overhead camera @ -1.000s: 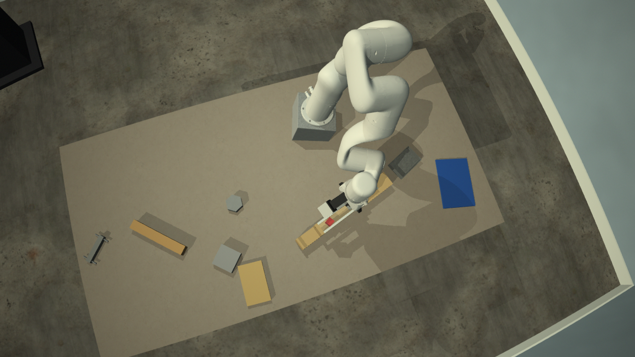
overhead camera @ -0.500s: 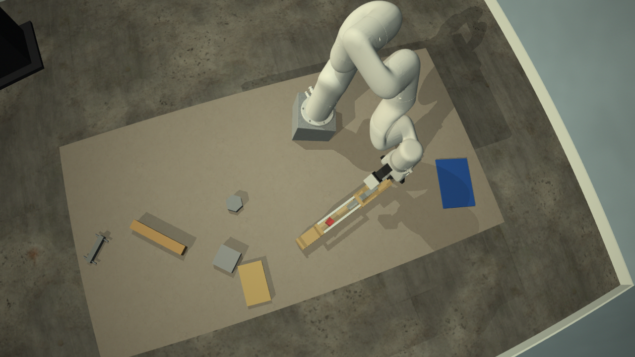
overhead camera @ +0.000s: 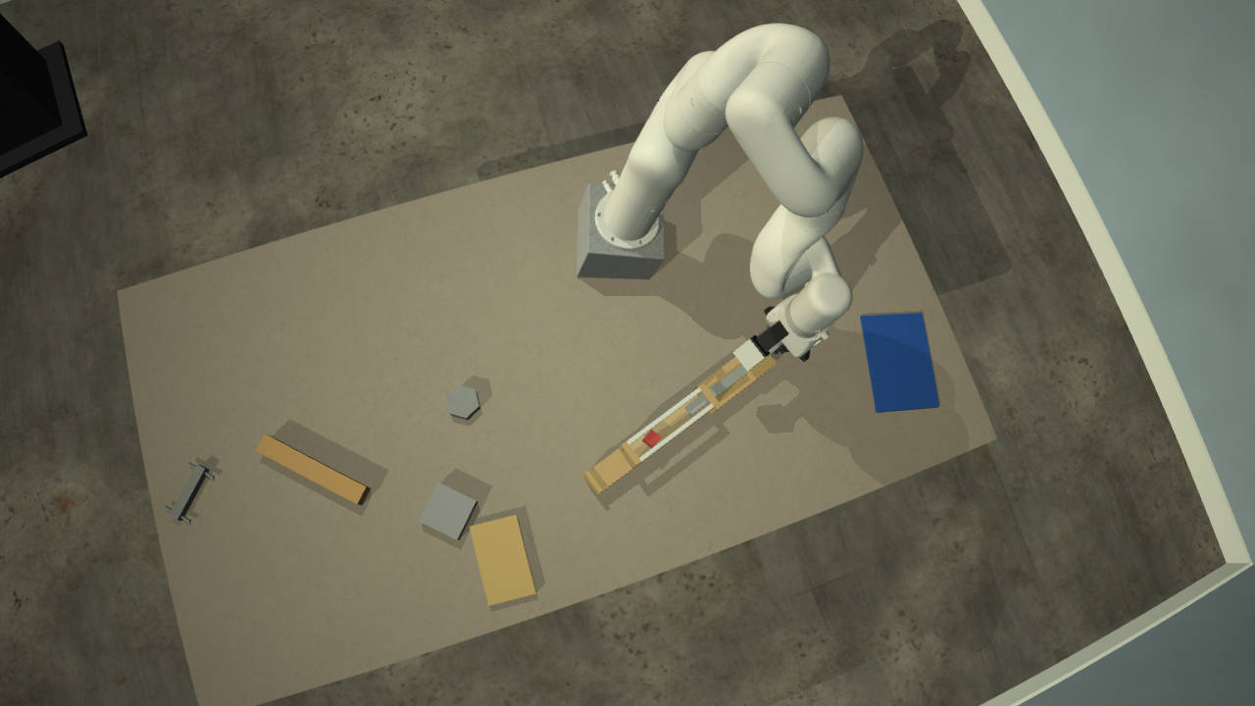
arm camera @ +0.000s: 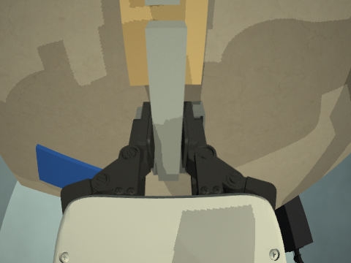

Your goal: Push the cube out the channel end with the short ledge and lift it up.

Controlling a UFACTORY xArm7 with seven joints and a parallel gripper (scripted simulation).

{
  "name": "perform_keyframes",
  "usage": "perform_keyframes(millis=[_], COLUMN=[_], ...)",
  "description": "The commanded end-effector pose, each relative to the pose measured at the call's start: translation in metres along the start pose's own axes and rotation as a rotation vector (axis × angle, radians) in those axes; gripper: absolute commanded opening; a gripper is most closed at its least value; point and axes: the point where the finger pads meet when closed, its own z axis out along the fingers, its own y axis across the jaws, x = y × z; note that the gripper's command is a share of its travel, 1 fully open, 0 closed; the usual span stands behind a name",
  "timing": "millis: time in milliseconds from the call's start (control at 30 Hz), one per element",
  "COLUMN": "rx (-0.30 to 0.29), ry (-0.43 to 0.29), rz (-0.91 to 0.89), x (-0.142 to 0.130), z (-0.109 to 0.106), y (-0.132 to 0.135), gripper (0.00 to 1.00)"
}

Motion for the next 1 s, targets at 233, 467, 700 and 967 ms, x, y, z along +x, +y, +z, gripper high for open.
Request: perform_keyframes(millis=[233, 467, 700, 967], rx=[0.003, 0.003, 0.003, 0.003], ry=[-0.002, -0.002, -0.002, -0.002], rz=[-0.001, -0.001, -0.001, -0.001], x=[-0.001, -0.001, -0.001, -0.001], z=[0.019, 0.022, 0.022, 0.022], y=[-0.002, -0.002, -0.002, -0.002], gripper=[0.00, 0.00, 0.00, 0.00])
